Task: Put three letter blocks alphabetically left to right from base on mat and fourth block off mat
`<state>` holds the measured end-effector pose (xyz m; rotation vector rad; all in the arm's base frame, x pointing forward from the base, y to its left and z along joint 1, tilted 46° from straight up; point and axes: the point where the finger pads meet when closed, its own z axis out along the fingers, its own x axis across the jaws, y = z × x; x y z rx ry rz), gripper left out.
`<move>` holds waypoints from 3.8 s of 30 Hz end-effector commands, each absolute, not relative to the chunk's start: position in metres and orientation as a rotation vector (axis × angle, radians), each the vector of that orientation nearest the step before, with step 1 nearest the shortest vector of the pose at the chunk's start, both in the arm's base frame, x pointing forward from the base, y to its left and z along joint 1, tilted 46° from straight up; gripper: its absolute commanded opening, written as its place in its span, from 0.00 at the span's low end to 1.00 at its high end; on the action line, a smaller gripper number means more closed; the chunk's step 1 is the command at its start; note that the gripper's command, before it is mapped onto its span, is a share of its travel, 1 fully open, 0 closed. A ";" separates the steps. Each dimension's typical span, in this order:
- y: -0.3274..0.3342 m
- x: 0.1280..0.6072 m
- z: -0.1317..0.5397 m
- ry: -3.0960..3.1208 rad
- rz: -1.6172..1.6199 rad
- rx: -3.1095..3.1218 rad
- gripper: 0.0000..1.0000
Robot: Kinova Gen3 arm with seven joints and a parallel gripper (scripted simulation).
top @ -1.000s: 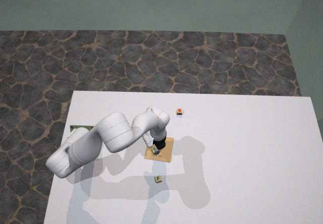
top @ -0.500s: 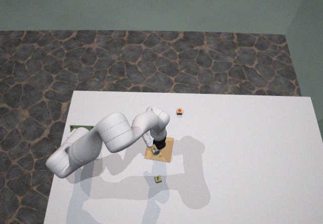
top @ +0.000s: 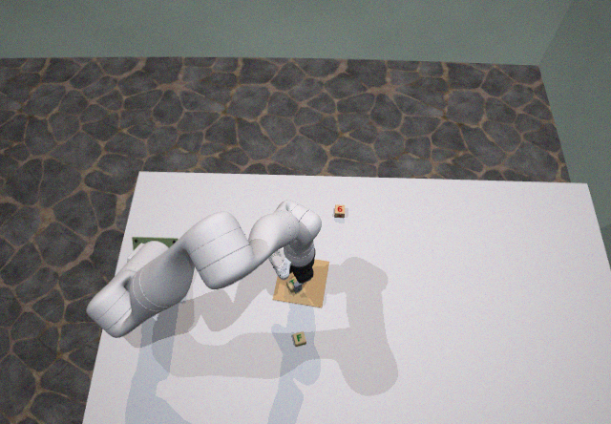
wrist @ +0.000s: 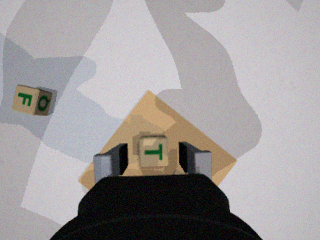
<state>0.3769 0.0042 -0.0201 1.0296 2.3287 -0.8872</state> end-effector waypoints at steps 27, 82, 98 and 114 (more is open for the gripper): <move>-0.021 0.382 -0.045 2.329 -0.886 1.029 1.00; -0.021 0.382 -0.045 2.329 -0.886 1.029 0.57; -0.019 0.382 -0.044 2.329 -0.886 1.029 0.57; 0.033 0.372 0.007 2.329 -0.886 1.029 0.57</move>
